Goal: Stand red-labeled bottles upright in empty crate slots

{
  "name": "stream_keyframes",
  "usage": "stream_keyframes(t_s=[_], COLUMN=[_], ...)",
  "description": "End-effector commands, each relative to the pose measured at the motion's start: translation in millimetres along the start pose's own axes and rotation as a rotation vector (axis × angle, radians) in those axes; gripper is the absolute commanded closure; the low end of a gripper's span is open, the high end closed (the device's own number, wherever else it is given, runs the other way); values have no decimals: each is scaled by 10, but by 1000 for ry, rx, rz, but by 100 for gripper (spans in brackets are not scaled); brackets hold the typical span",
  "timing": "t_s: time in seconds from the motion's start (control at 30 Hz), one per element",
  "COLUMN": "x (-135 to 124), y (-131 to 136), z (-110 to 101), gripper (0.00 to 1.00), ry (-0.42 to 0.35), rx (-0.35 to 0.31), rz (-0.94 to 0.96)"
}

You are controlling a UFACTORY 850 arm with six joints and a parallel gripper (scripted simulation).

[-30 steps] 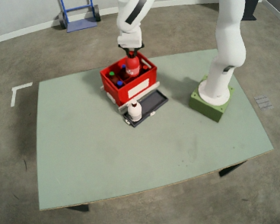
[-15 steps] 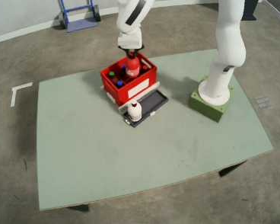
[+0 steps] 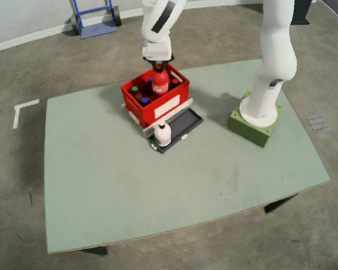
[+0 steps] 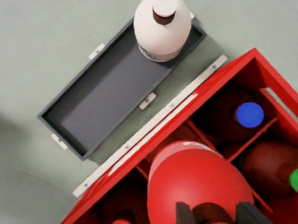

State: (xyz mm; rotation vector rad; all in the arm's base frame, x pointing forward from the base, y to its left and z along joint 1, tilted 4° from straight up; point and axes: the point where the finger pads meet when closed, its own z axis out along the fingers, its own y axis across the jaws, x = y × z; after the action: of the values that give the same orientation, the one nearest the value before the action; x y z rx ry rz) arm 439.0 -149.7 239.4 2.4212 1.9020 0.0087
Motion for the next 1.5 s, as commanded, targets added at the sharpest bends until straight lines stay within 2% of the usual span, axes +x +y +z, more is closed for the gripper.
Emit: stream_keyframes(t_s=[0.0,1.47], x=[-1,-1], y=[8,9], z=[17,440], gripper=[100,100], ry=[0,0], rx=[-2,-2], rz=[0,0])
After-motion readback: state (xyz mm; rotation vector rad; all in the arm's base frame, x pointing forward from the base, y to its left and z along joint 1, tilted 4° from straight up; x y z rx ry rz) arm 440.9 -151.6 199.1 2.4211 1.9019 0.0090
